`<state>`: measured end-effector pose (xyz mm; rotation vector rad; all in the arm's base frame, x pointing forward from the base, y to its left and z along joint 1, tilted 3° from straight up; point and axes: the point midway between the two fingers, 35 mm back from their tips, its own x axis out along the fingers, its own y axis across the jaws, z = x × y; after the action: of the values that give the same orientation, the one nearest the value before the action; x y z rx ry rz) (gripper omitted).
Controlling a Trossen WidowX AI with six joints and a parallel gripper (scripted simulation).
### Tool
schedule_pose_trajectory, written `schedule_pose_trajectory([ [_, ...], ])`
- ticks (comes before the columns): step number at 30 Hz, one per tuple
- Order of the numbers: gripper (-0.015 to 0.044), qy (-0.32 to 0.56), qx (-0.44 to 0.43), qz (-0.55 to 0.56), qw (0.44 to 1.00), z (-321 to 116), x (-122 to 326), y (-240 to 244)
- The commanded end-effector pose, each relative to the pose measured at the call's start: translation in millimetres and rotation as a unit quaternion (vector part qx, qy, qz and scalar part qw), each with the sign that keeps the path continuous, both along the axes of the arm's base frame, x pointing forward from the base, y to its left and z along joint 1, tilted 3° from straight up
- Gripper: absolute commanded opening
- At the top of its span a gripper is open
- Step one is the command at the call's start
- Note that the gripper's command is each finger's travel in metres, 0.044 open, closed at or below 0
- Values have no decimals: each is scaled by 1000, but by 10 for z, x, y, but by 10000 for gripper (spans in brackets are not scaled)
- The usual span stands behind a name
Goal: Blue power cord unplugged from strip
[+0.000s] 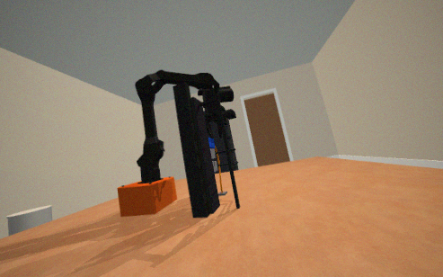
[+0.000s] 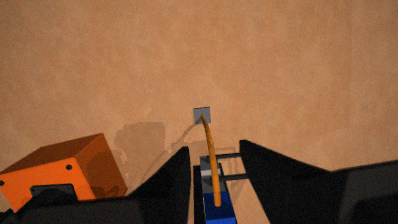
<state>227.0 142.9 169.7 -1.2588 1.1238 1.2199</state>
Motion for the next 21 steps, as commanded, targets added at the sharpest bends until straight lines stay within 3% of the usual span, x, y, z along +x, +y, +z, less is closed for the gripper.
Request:
schedule_pose_trajectory([
  [1, 160, -4, 0, -2, 1000, 25, 17, -33],
  [21, 160, -4, -1, -2, 1000, 21, 60, -363],
])
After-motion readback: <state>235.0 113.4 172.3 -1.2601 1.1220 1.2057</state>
